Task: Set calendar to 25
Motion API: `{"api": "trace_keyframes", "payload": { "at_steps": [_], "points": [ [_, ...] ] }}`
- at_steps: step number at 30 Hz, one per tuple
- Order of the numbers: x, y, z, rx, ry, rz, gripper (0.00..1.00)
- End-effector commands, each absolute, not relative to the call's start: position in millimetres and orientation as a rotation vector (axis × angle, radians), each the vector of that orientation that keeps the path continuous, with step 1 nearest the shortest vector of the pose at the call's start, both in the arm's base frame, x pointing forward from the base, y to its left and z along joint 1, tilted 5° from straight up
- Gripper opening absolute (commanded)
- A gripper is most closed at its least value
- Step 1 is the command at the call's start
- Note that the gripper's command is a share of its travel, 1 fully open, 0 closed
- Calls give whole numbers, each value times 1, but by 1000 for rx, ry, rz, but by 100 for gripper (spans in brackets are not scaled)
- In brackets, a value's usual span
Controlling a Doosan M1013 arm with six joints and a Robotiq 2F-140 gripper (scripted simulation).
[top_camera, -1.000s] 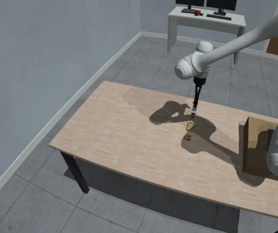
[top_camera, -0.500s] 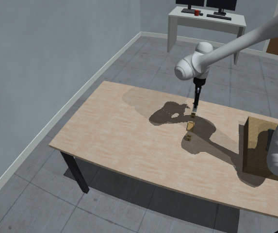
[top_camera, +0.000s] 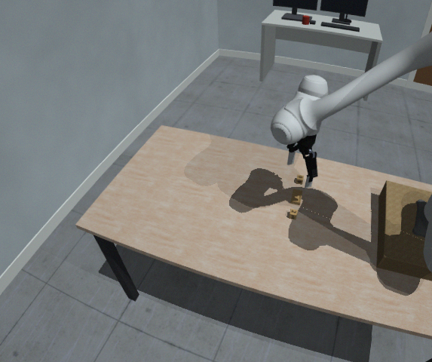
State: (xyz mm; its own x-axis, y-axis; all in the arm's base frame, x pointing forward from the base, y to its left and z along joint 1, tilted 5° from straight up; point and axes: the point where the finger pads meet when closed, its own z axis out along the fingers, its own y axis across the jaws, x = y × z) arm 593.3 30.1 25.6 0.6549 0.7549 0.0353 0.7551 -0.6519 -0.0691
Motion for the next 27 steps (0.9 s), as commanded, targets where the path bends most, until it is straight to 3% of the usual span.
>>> {"api": "trace_keyframes", "payload": {
  "at_steps": [1, 23, 24, 27],
  "points": [
    [590, 48, 26, -2687, -1459, -22, 100],
    [558, 149, 30, -1932, -2382, -71, 100],
    [558, 149, 30, -1932, -2382, -71, 35],
    [558, 149, 30, -1932, -2382, -71, 35]
  ]
}}
